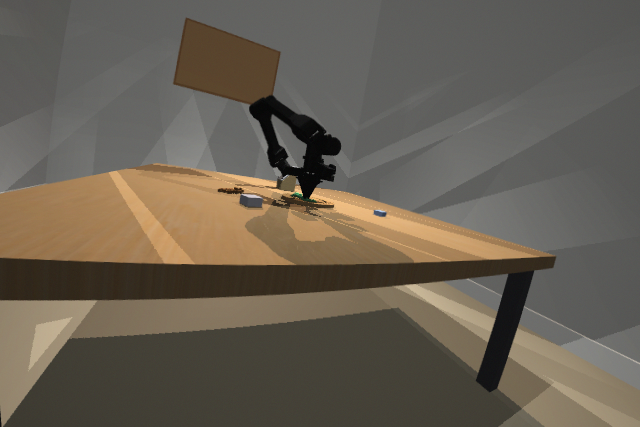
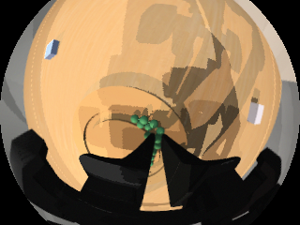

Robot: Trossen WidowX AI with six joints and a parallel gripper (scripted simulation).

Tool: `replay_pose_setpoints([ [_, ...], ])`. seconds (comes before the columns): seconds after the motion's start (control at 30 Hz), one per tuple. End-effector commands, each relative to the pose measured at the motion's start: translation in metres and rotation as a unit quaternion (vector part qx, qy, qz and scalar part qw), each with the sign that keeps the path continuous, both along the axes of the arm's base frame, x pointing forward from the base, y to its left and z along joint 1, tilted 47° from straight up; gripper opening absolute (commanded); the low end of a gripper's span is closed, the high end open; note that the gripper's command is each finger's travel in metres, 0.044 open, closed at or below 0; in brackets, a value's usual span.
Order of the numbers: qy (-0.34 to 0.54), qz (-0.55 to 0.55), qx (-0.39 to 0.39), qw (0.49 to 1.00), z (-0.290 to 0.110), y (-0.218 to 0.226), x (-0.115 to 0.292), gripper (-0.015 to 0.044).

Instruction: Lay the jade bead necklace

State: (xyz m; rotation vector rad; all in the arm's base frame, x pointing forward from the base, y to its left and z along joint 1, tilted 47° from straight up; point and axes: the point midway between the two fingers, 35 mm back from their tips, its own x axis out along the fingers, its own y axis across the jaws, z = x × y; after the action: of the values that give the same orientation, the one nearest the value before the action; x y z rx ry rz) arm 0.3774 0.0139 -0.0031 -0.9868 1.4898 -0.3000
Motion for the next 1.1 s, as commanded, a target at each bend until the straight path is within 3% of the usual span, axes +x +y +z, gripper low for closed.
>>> replay_pose_setpoints([
  [0.0,0.005,-0.003,-0.005,1.0,-0.0021,-0.0052,-0.0018,0.0],
  [0.37,0.005,-0.003,-0.005,1.0,-0.0021,-0.0052,-0.0018,0.0],
  [0.9,0.005,-0.002,-0.005,1.0,0.0035,0.001,-0.0025,0.042],
  [1.07,0.005,-0.003,-0.005,1.0,0.0028,0.0023,-0.0016,0.044],
])
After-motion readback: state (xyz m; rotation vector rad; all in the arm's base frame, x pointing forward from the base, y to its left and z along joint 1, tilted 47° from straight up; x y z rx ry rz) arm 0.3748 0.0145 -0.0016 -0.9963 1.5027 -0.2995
